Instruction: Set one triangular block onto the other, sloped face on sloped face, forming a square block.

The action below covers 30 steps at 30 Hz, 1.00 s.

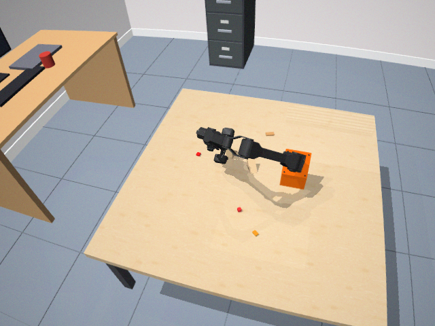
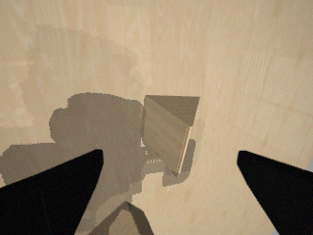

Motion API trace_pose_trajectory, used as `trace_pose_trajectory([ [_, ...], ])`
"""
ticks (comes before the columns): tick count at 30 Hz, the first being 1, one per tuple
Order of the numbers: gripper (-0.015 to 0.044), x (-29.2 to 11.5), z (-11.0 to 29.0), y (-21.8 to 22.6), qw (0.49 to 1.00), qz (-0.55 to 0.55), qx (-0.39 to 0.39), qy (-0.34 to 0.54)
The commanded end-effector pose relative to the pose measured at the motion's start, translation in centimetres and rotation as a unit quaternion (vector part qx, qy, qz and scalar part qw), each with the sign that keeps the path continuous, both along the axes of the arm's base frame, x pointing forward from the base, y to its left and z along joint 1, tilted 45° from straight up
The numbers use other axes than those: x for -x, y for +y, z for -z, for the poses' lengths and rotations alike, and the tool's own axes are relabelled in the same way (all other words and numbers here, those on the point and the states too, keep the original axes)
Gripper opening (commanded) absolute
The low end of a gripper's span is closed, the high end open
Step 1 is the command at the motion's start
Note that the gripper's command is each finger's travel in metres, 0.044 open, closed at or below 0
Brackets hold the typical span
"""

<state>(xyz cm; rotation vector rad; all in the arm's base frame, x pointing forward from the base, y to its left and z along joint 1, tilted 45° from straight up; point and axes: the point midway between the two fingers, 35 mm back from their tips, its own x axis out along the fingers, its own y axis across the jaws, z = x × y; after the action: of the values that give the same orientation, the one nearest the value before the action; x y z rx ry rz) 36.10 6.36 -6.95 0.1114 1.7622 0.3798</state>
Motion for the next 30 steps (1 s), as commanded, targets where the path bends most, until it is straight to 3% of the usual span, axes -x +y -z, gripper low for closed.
trace_pose_trajectory([
  [1, 0.0440, -0.5, -3.2, 2.6, 0.861, -0.498, 0.029, -0.101],
  [6, 0.0440, -0.5, -4.3, 3.3, 0.761, -0.639, 0.029, -0.106],
  [8, 0.0440, -0.6, -4.4, 3.4, 0.746, -0.657, 0.028, -0.106],
  [30, 0.0440, -0.6, -3.7, 3.4, 0.746, -0.657, 0.028, -0.106],
])
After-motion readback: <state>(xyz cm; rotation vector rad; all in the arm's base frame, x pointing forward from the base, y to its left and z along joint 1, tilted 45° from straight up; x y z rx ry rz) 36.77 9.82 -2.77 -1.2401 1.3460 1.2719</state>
